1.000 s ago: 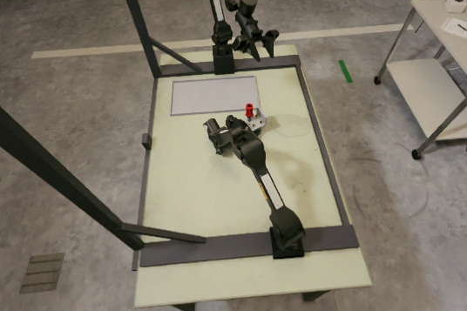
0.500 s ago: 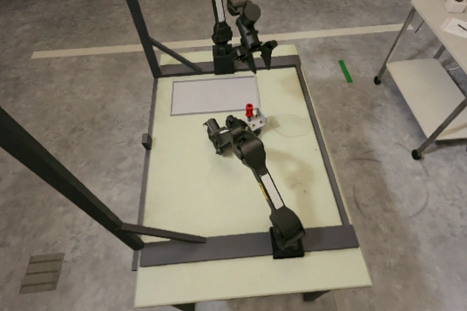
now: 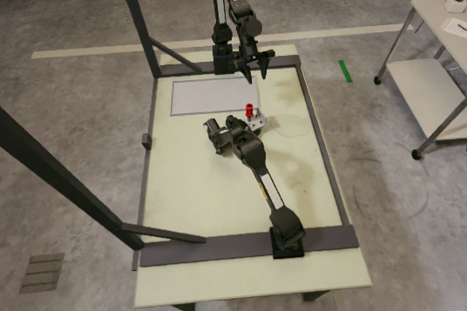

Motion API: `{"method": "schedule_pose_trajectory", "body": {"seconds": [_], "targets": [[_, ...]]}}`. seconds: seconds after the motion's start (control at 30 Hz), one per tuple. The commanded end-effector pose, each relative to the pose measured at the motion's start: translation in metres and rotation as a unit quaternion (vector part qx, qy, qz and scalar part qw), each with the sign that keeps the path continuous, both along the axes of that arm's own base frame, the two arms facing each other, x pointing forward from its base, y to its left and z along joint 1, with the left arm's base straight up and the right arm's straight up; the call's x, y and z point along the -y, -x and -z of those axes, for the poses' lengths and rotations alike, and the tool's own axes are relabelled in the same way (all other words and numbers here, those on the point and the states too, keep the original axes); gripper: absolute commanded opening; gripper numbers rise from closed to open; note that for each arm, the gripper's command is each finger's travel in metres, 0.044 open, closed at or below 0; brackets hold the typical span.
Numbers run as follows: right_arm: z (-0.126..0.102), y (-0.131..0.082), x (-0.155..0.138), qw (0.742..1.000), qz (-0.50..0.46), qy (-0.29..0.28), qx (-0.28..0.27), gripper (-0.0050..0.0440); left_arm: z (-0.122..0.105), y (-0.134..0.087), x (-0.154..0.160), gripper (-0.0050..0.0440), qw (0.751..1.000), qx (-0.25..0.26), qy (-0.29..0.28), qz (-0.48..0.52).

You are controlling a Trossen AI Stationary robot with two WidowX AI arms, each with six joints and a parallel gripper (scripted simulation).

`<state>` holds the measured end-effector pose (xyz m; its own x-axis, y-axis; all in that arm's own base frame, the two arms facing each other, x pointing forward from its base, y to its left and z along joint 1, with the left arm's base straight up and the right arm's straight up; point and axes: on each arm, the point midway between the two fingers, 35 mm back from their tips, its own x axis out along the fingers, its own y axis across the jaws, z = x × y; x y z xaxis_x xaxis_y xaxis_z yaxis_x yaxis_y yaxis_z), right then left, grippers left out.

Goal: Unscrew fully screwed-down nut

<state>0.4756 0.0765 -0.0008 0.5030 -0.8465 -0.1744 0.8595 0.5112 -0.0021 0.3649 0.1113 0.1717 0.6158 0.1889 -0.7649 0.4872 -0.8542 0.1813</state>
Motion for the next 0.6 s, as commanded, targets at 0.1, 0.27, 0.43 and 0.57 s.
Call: {"method": "schedule_pose_trajectory", "body": {"seconds": [0.1, 0.27, 0.43, 0.57], "targets": [[-0.023, -0.005, -0.001, 1.000, 0.001, -0.012, 0.023, 0.0245, 0.015, -0.009, 0.012, 0.0300, 0.998, -0.063, 0.020, 0.018], [-0.023, -0.005, -0.001, 1.000, 0.001, -0.012, 0.023, 0.0245, 0.016, -0.009, 0.012, 0.0300, 0.998, -0.063, 0.020, 0.018], [-0.023, -0.005, -0.001, 1.000, 0.001, -0.012, 0.023, 0.0245, 0.032, -0.008, 0.021, 0.0300, 0.992, -0.118, 0.032, 0.028], [-0.023, -0.005, -0.001, 1.000, 0.001, -0.012, 0.023, 0.0245, 0.045, -0.007, 0.029, 0.0300, 0.985, -0.161, 0.043, 0.037]]}}
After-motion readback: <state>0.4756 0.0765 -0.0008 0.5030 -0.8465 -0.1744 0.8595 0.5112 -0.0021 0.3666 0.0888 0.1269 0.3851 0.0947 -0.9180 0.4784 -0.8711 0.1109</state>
